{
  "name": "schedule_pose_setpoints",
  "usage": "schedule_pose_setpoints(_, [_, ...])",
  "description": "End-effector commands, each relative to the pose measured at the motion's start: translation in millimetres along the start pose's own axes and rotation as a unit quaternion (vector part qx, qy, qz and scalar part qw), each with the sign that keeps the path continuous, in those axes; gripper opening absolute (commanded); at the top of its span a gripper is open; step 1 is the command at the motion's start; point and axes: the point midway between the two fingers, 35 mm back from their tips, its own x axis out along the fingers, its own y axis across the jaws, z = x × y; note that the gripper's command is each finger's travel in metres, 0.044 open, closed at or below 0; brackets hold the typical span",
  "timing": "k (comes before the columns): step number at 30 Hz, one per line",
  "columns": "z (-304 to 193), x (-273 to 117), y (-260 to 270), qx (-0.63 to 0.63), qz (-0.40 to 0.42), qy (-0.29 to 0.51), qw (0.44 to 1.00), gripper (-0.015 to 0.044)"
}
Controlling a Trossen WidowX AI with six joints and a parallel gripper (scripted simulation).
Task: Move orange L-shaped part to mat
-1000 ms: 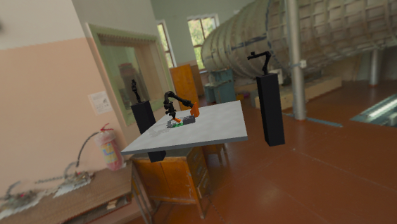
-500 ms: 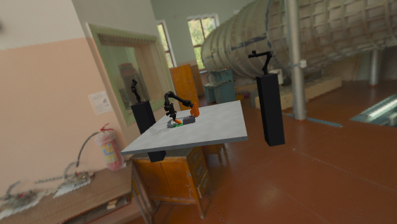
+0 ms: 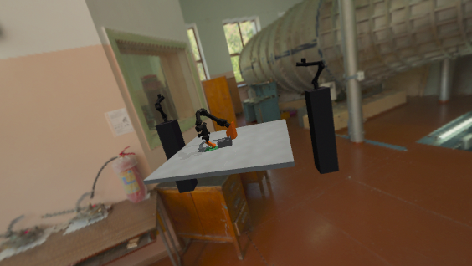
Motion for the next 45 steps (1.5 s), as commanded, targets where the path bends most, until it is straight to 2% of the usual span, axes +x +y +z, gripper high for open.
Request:
schedule_pose_setpoints(1, [-1.9,0.9,0.0,-0.004,0.0,0.003,1.0,0.0])
schedule_pose_setpoints(3, [0.0,0.0,0.0,0.0,0.0,0.0,1.0,0.0])
schedule_pose_setpoints(13, [-0.2,-2.7,0.5,0.0,0.0,0.001,1.0,0.0263])
schedule_pose_setpoints(18, [-1.9,-46.0,4.1,-0.002,0.001,0.006,1.0,0.0394])
schedule_pose_setpoints(20, [-2.1,-74.9,2.1,-0.004,0.0,0.006,1.0,0.04])
schedule_pose_setpoints(22, [-1.9,-86.4,0.4,-0.004,0.0,0.006,1.0,0.04])
schedule_pose_setpoints(45, [-4.3,-82.5,4.2,-0.009,0.008,0.007,1.0,0.04])
